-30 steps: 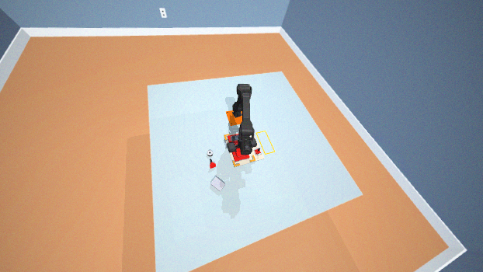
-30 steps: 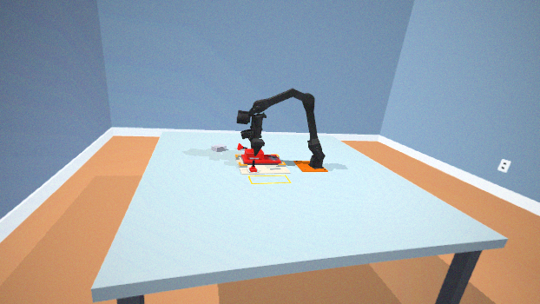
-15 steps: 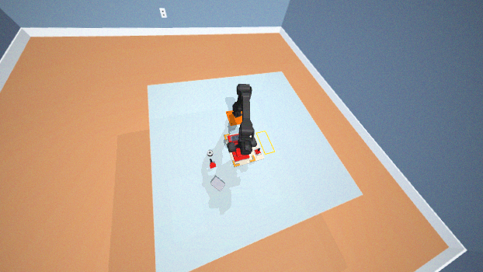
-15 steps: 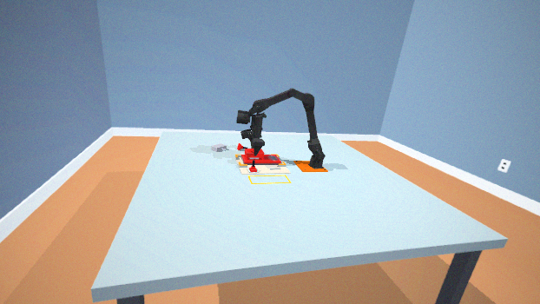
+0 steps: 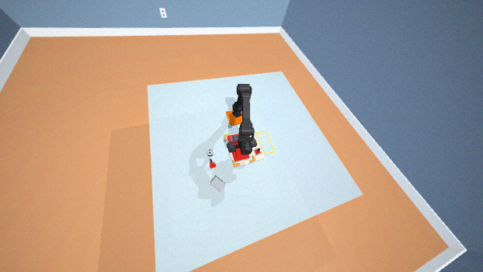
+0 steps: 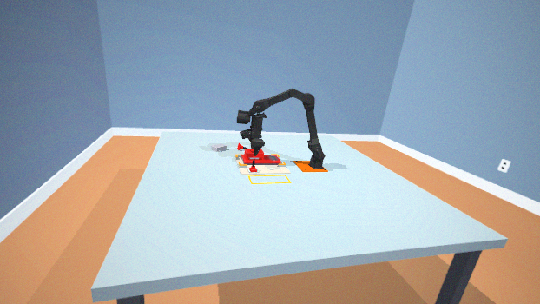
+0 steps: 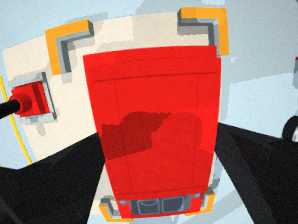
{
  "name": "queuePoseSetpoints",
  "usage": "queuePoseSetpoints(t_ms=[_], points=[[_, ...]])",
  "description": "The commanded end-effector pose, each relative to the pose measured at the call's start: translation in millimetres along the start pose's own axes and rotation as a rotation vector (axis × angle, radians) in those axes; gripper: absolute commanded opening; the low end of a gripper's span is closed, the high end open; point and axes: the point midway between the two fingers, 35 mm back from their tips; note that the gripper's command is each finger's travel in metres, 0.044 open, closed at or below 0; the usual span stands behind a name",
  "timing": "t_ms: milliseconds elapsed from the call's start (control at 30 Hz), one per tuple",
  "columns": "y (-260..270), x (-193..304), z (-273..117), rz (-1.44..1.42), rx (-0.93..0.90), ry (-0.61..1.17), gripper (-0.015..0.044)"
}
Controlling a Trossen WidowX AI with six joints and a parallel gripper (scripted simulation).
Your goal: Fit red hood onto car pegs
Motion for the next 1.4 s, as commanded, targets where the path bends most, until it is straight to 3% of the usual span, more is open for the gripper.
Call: queuePoseSetpoints(t_ms=[0,1367], points=[[-0.2,0.1,3.9,-0.002,0.002,0.003,0.0000],[-0.5,-0.6,14.9,-0.001,0.002,0.004,0.0000]])
Point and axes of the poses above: the point midway between the two fingers, 35 mm back from their tips, its own z axis out along the fingers, its own y axis across the jaws, x = y × z, and after that the axes turned 1 degree about -z, right-handed
